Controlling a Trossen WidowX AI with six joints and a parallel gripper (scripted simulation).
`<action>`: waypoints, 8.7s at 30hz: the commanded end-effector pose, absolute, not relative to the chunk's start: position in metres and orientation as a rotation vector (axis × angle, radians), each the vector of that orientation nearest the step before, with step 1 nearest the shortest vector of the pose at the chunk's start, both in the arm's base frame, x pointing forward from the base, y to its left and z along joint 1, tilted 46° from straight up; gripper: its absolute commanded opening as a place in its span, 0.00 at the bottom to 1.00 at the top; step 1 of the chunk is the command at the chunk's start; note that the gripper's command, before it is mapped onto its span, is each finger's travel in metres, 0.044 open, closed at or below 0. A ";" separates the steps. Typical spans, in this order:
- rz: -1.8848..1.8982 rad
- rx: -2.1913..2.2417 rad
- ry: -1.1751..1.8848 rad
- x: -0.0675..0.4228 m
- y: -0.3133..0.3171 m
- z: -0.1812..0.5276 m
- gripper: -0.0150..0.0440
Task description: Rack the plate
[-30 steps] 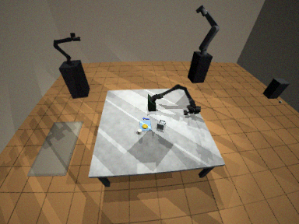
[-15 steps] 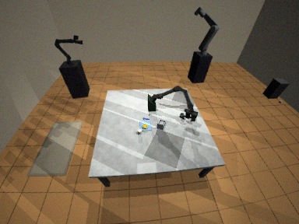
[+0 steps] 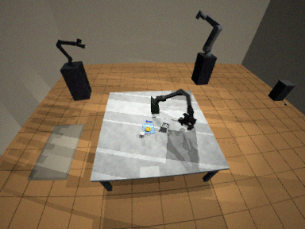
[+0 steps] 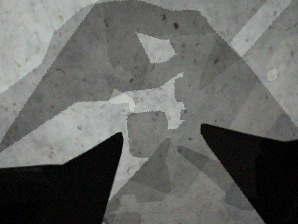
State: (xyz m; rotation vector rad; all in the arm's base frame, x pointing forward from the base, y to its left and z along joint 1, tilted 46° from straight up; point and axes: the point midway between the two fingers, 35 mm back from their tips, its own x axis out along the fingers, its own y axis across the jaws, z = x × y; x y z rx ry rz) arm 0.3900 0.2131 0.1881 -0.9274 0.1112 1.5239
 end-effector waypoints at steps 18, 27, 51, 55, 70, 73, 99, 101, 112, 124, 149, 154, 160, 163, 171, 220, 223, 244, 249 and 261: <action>1.271 -0.542 0.660 0.415 0.072 0.106 0.93; 1.158 -0.366 0.827 0.411 0.022 0.081 0.93; 0.741 0.292 1.240 0.356 -0.116 0.016 0.93; 0.670 0.411 1.290 0.342 -0.135 0.007 0.93; 0.521 0.668 1.380 0.310 -0.164 -0.019 0.93; 0.520 0.668 1.379 0.319 -0.135 -0.057 0.93; 0.526 0.672 1.376 0.325 -0.079 -0.116 0.93; 0.526 0.672 1.376 0.326 -0.077 -0.118 0.93; 0.527 0.673 1.376 0.327 -0.064 -0.131 0.93; 0.529 0.674 1.375 0.326 -0.055 -0.140 0.87; 0.520 0.669 1.377 0.329 -0.084 -0.118 0.39; 0.507 0.671 1.377 0.328 -0.112 -0.095 0.25; 0.495 0.677 1.377 0.321 -0.143 -0.066 0.25; 0.498 0.675 1.378 0.317 -0.155 -0.054 0.25; 0.515 0.669 1.379 0.312 -0.179 -0.031 0.25; -0.626 1.790 1.623 0.268 -0.049 0.116 0.25; -0.721 1.866 1.619 0.262 -0.039 0.123 0.25; -1.208 2.209 1.549 0.225 0.006 0.146 0.25; -1.235 2.095 1.540 0.222 0.010 0.132 0.25; -1.275 1.737 1.460 0.216 0.018 0.090 0.25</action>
